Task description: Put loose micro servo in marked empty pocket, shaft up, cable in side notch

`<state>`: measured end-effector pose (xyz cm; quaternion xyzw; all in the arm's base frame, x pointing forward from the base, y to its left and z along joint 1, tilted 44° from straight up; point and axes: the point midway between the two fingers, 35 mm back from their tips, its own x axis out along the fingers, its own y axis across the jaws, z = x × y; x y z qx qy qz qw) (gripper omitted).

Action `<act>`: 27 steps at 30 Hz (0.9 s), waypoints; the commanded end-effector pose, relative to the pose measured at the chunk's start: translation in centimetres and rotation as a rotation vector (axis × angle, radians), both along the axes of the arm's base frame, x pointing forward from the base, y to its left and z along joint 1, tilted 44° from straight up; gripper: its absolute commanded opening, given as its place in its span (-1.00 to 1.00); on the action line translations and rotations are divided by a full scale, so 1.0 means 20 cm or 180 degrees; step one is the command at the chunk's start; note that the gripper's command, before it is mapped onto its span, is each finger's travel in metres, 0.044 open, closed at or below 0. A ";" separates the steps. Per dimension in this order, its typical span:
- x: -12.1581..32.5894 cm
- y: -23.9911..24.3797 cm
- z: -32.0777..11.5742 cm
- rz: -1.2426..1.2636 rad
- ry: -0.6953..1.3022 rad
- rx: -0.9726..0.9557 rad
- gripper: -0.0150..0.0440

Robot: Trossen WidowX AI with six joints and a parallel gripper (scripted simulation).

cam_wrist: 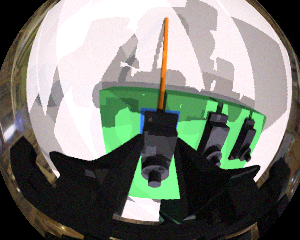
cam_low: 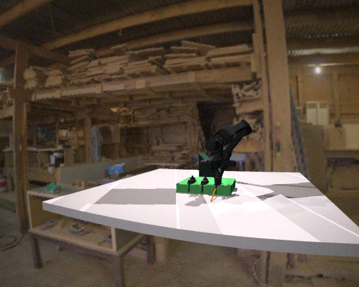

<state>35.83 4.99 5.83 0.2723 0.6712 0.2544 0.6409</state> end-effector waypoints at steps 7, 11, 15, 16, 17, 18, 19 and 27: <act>0.00 0.03 -0.04 -0.0031 0.0000 0.0016 -0.49; 0.00 0.05 -0.06 -0.0031 0.0000 0.0017 -0.49; 0.00 0.07 -0.08 -0.0031 -0.0001 0.0017 -0.49; 0.00 0.07 -0.08 -0.0031 -0.0001 0.0018 -0.49; 0.00 0.08 -0.08 -0.0031 -0.0001 0.0018 -0.49; 0.00 0.08 -0.09 -0.0031 -0.0001 0.0018 -0.49; 0.00 0.08 -0.09 -0.0031 0.0000 0.0018 -0.40; -0.01 0.07 -0.08 -0.0031 0.0000 0.0017 0.14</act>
